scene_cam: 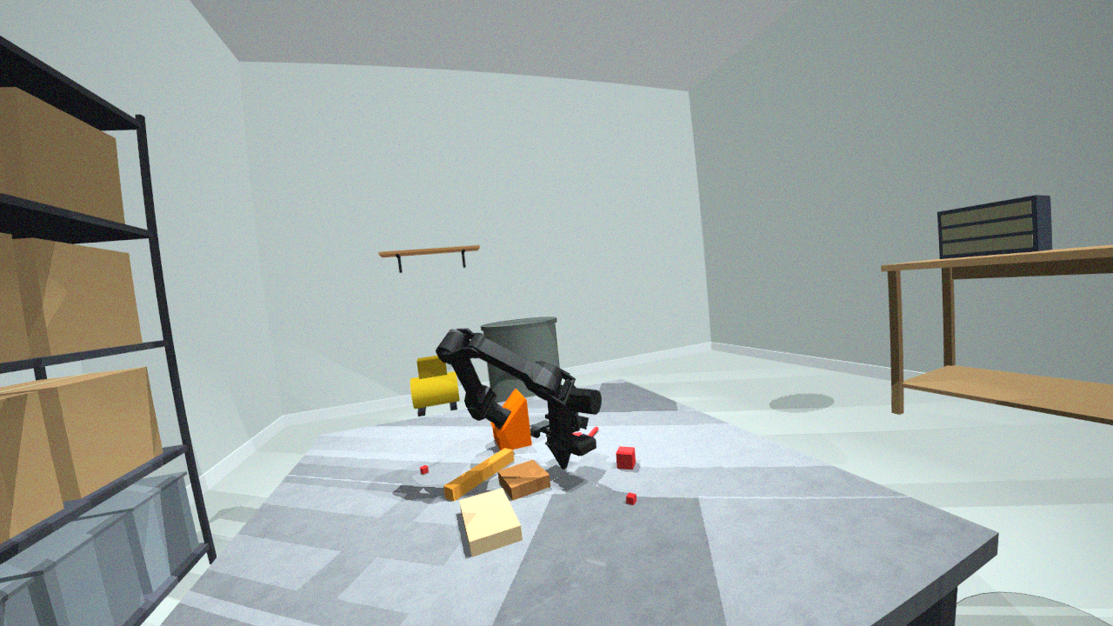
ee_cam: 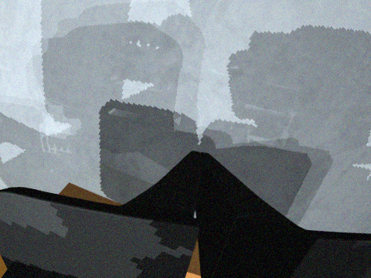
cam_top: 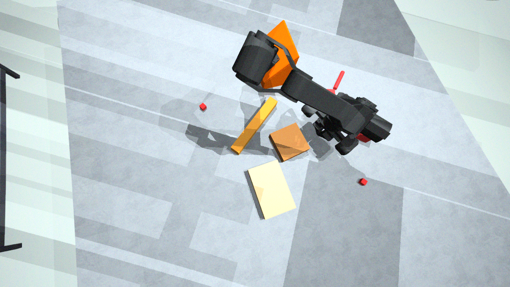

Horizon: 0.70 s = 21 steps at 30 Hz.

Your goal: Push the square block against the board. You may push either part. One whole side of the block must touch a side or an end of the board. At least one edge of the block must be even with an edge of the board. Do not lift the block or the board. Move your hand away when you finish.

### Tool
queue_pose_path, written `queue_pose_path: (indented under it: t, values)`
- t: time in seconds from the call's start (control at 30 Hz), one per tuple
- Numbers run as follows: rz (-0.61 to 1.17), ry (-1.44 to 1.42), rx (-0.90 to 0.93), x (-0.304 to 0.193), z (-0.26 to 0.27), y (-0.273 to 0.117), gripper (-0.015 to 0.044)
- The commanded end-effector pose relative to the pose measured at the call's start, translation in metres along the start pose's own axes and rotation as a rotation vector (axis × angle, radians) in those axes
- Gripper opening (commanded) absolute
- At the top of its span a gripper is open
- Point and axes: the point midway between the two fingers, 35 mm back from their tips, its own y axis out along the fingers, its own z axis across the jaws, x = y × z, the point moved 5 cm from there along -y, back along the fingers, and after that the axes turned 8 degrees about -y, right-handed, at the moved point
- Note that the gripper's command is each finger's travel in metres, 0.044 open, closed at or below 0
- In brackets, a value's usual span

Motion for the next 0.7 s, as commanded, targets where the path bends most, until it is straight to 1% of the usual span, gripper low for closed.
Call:
queue_pose_path:
  t: [0.0,0.23,0.67]
  values:
    - [-0.004,0.014,-0.030,-0.001,-0.002,-0.044,0.0000]
    - [-0.005,0.037,-0.030,-0.001,-0.001,-0.047,0.0000]
    - [-0.011,0.481,-0.028,-0.012,0.027,-0.050,0.0000]
